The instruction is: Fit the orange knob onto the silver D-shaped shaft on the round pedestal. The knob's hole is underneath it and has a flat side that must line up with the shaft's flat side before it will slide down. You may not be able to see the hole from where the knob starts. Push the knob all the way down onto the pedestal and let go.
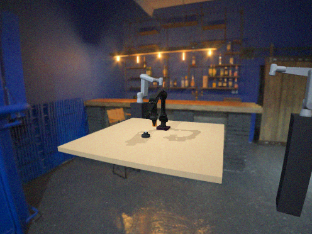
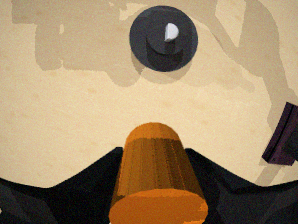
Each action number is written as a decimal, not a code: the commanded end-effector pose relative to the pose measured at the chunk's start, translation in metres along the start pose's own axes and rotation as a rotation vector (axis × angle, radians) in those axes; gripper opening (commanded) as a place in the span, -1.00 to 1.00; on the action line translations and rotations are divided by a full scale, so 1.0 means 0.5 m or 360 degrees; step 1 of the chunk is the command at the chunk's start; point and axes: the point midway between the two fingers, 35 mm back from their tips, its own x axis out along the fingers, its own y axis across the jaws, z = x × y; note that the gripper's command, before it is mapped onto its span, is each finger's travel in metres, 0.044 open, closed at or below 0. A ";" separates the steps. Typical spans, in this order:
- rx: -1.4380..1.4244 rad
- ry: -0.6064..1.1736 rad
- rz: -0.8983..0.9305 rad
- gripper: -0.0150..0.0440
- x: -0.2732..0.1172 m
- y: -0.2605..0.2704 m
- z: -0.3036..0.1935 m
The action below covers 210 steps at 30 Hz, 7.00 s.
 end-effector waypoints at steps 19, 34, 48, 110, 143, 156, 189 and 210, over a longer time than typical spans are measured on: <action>-0.0045 -0.0018 0.0025 -0.49 0.035 -0.018 0.131; -0.0056 -0.0023 0.0029 -0.49 0.060 -0.033 0.179; -0.0048 -0.0023 0.0029 -0.49 0.095 -0.032 0.184; -0.0715 -0.0029 0.0024 -0.49 0.094 -0.030 0.184; -0.0914 -0.0030 0.0022 -0.49 0.092 -0.034 0.183; -0.1048 -0.0031 0.0021 -0.49 0.102 -0.025 0.185; -0.1381 -0.0034 0.0017 -0.49 0.097 -0.033 0.182; -0.1382 -0.0034 0.0018 -0.49 0.102 -0.026 0.185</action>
